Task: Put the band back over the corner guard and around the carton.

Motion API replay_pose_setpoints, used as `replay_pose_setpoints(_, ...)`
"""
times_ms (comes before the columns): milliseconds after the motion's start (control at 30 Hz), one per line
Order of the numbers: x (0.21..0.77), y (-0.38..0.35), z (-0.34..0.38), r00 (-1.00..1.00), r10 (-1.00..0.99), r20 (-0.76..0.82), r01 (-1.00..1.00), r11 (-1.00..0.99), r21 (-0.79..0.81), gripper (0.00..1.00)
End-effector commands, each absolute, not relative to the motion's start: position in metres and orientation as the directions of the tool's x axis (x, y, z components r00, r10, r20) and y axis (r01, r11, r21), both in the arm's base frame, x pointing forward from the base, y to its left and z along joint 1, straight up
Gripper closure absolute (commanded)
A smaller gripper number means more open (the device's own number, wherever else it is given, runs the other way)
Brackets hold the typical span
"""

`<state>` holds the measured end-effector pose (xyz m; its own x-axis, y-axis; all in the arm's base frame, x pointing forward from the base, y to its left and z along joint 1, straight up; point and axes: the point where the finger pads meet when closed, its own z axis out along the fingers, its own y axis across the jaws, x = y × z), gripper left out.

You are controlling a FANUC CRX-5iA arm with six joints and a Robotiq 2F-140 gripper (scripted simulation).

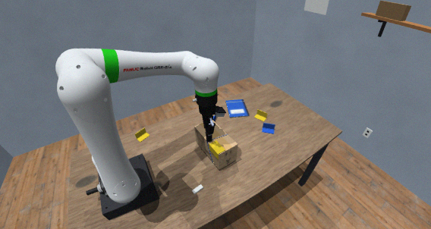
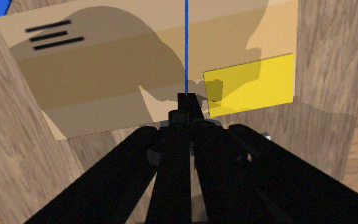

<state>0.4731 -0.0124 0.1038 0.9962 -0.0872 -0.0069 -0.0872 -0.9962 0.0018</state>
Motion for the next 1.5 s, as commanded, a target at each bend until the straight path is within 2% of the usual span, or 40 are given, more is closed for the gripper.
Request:
replay_pose_setpoints(0, 0.474, -0.013, 0.105, 0.996, -0.087, -0.005, -0.087, -0.996, 0.002, 0.9)
replay_pose_setpoints(1467, 0.474, -0.013, 0.121, 0.996, -0.087, -0.005, -0.087, -0.996, 0.002, 0.9)
